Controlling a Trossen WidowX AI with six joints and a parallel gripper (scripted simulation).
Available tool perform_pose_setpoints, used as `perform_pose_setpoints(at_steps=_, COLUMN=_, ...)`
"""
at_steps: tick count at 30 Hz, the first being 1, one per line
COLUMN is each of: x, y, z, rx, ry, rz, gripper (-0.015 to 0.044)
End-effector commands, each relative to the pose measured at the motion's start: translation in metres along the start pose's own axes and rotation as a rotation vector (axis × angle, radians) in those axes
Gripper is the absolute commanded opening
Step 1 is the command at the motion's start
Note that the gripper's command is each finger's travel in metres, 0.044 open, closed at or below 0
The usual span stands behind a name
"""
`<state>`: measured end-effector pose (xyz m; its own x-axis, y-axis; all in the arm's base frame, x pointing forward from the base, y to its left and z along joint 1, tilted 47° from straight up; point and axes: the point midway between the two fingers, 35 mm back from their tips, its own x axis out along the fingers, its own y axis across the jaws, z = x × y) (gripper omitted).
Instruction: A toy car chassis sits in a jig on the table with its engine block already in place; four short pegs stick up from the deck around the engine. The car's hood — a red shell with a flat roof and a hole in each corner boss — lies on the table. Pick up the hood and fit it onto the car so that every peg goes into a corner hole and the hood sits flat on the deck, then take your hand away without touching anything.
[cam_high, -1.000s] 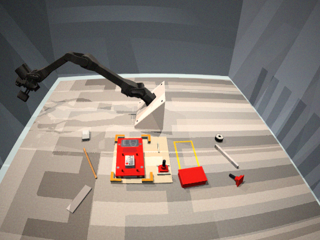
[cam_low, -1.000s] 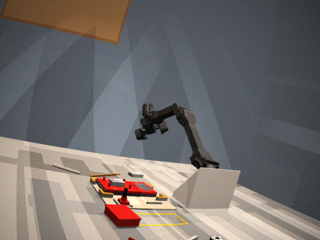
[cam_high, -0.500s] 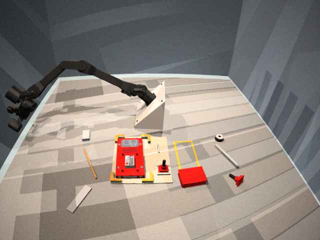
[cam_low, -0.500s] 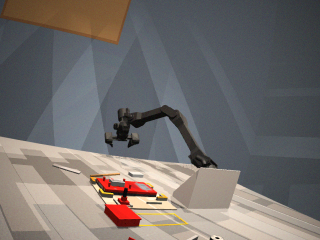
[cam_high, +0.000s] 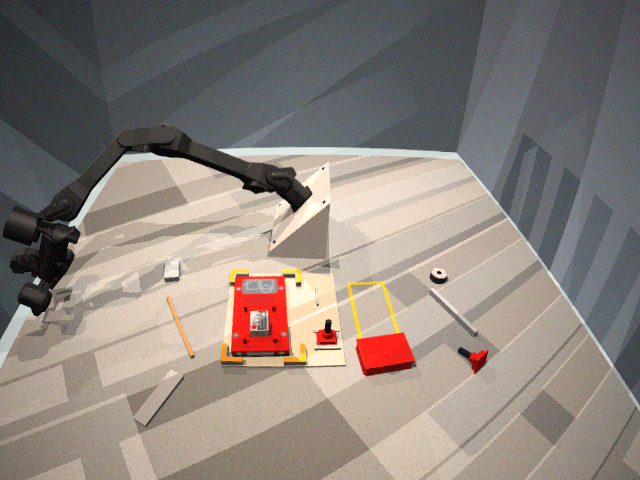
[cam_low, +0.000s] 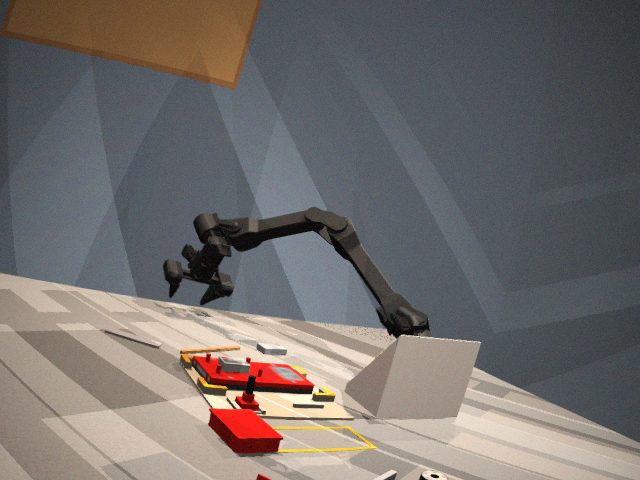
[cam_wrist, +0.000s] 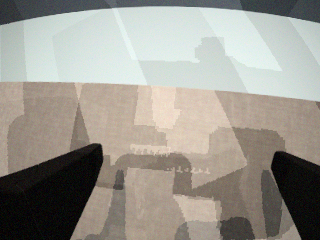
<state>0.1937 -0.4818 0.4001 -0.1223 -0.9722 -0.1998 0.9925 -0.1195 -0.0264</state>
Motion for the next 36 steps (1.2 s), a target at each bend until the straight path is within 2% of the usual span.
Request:
perform_pose_setpoints(at_steps=1, x=-0.005, y=0.045, z=-0.036, rx=0.008, ry=0.079, rz=0.071, gripper=0.0440)
perform_pose_setpoints(at_steps=11, x=-0.054, y=0.160, z=-0.140, rx=0.044, ry=0.292, rz=0.222, gripper=0.0440)
perform_pose_setpoints(at_steps=19, x=-0.115, y=0.225, z=-0.233, rx=0.050, ry=0.476, rz=0.263, gripper=0.0440)
perform_pose_setpoints(at_steps=28, x=-0.198, y=0.262, z=-0.344, rx=0.009, ry=0.629, rz=0.214, gripper=0.0440)
perform_pose_setpoints(at_steps=36, x=-0.281, y=0.262, z=-0.441, rx=-0.002, ry=0.717, rz=0.113, gripper=0.0440)
